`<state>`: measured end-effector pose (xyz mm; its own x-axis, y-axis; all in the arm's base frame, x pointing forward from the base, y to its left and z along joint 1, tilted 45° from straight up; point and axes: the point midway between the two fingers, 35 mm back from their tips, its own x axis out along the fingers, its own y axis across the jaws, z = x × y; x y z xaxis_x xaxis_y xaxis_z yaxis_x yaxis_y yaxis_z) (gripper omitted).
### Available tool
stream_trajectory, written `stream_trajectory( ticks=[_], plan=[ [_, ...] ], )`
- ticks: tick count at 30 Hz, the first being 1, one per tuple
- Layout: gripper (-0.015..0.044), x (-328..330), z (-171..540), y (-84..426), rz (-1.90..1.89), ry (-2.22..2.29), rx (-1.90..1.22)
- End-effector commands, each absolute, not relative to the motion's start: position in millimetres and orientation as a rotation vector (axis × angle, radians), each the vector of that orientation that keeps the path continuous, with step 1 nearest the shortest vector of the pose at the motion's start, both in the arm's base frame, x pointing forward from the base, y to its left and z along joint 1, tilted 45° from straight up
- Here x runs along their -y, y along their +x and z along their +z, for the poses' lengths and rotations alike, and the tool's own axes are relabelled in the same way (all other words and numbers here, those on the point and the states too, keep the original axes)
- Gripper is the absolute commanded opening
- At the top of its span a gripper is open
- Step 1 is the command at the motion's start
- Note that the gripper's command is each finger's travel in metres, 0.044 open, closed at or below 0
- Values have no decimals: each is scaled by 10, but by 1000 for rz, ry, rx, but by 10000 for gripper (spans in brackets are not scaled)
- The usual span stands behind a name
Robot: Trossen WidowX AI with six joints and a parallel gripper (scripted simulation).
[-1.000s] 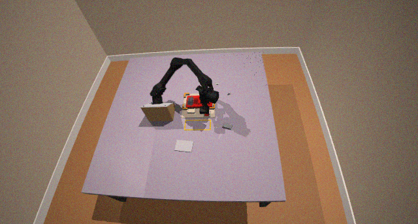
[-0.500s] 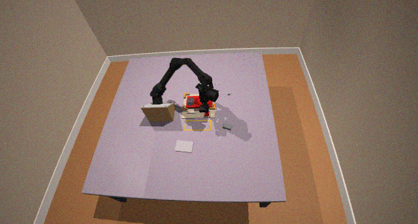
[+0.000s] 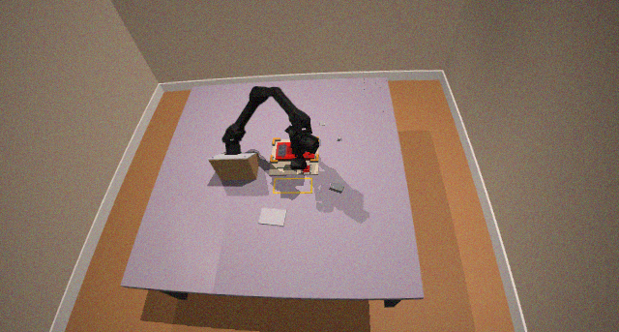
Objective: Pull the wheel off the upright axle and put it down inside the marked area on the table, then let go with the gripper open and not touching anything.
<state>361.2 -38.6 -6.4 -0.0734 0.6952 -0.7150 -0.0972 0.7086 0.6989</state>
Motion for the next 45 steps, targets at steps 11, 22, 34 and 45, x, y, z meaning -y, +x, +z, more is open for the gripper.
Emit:
stream_trajectory(
  ticks=[11, 22, 34, 45],
  plan=[
    [0, 855, -452, 3262, 703, 509, -1522],
    [0, 856, -594, 3184, 711, 502, -1520],
    [0, 546, -925, 3172, 710, 502, -1520],
    [0, 193, -1262, 3104, 714, 505, -1519]
  ],
)
